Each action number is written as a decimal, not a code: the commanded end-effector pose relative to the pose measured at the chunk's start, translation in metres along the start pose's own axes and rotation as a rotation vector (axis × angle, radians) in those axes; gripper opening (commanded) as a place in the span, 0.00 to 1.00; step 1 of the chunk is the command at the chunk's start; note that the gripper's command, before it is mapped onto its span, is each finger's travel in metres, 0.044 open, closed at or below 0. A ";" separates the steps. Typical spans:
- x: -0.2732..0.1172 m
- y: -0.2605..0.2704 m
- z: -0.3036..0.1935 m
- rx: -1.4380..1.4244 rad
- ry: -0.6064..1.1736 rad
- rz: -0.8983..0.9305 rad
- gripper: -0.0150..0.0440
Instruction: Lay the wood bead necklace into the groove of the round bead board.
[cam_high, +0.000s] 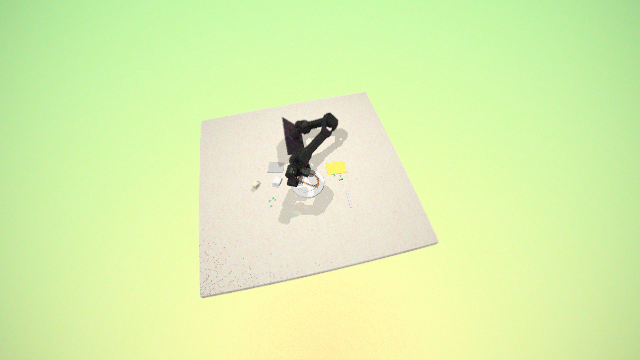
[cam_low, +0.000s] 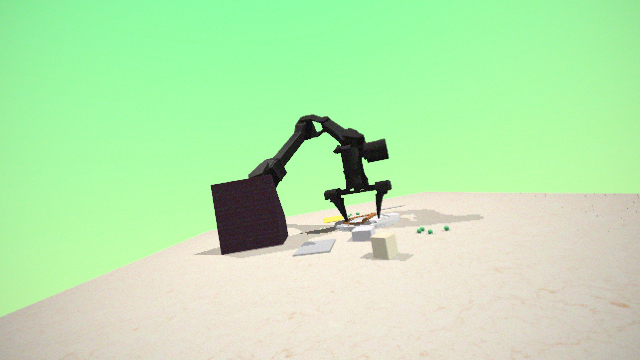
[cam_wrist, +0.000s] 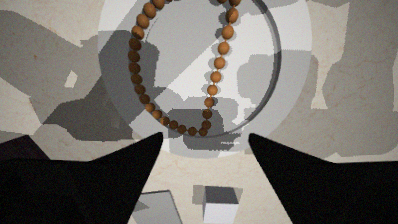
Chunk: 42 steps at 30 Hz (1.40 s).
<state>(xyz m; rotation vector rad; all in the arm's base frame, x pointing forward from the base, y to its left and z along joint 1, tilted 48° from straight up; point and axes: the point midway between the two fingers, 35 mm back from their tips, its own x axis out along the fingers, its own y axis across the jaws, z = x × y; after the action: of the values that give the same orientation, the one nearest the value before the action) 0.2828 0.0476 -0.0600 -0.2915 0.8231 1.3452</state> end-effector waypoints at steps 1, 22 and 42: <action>0.000 0.000 0.000 -0.005 0.003 0.000 1.00; -0.031 0.000 0.011 0.140 0.004 -0.001 0.46; -0.005 -0.001 0.011 0.136 0.003 -0.002 0.46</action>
<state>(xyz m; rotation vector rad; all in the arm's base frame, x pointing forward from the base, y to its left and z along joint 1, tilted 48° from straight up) 0.2886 0.0459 -0.0453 -0.1973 0.9095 1.2826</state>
